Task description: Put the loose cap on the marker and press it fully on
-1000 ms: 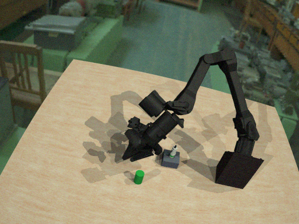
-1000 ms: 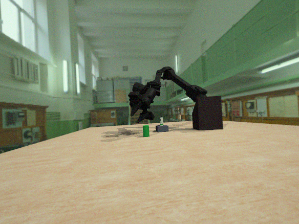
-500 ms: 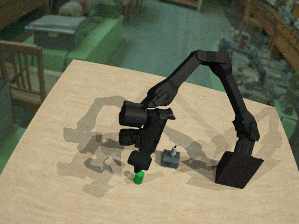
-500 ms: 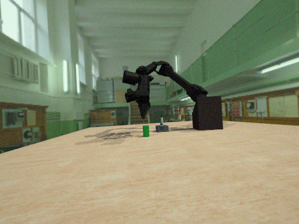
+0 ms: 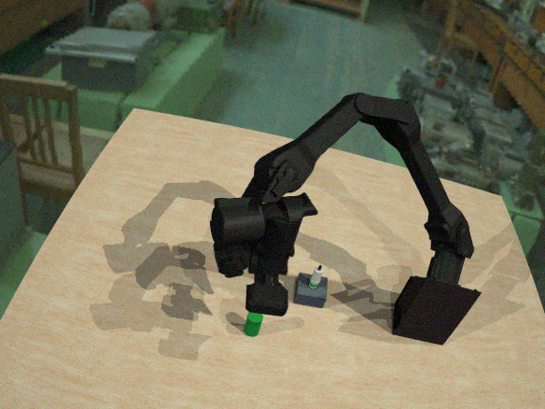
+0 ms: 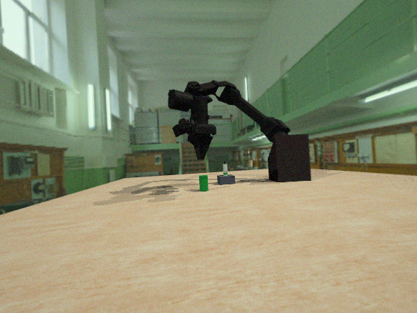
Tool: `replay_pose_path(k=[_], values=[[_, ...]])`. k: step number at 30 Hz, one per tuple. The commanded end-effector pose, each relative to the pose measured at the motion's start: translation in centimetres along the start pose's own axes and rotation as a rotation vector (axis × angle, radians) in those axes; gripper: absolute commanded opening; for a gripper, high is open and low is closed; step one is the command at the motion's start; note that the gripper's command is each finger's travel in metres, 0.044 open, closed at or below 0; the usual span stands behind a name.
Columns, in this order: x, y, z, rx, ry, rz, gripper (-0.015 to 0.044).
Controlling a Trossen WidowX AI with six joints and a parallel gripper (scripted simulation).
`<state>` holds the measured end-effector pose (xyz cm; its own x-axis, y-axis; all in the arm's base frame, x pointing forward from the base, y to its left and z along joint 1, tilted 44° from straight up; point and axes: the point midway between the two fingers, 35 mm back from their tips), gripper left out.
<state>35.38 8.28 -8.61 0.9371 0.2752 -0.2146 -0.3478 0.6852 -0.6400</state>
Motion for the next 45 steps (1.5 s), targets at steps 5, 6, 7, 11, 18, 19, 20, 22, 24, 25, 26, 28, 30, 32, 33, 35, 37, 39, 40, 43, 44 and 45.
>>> replay_pose_path(k=[5,6,7,11,18,19,20,22,24,25,26,28,30,32,33,35,37,39,40,43,44,45], values=[[-0.6,-0.1,-2.9,-0.007,0.027,0.010,0.0248],[-0.6,-0.1,-3.5,-0.007,0.028,0.010,0.0248],[-0.6,-0.1,-3.7,-0.007,0.028,0.010,0.0248],[-0.6,-0.1,-3.9,-0.007,0.028,0.010,0.0248],[-0.6,-0.1,-5.1,-0.007,0.028,0.008,0.0248],[-0.6,-0.2,-5.2,-0.007,0.028,0.008,0.0248],[-0.6,-0.2,-5.4,-0.007,0.028,0.008,0.0248],[-0.6,-0.2,-5.7,-0.007,0.028,0.008,0.0248],[-0.6,-0.2,-6.0,-0.008,0.028,0.009,0.0248],[-0.6,-0.2,-6.2,-0.008,0.028,0.009,0.0248],[-0.6,-0.2,-6.4,-0.008,0.028,0.009,0.0248],[-0.6,-0.2,-6.7,-0.008,0.028,0.009,0.0248],[-0.6,-0.2,-7.0,-0.008,0.028,0.009,0.0248],[-0.7,-0.2,-7.3,-0.008,0.028,0.009,0.0248],[-0.7,-0.2,-7.5,-0.008,0.028,0.009,0.0248],[-0.7,-0.3,-7.8,-0.009,0.028,0.010,0.0248],[-0.7,-0.3,-8.1,-0.009,0.028,0.010,0.0248],[-0.8,-0.3,-8.4,-0.009,0.028,0.010,0.0248],[-0.8,-0.3,-8.6,-0.009,0.028,0.010,0.0248],[-0.8,-0.3,-9.0,-0.010,0.029,0.010,0.0248],[-0.8,-0.3,-9.0,-0.010,0.029,0.010,0.0248],[-0.8,-0.3,-9.0,-0.010,0.029,0.010,0.0222]])
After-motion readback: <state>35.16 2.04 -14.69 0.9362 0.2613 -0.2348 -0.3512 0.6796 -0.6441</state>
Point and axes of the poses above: the point midway between the two fingers, 35 mm back from their tips, its own z axis back along the fingers, its own y axis across the jaws, x = y × z, and after that the axes turned 9 degrees about z, right-handed
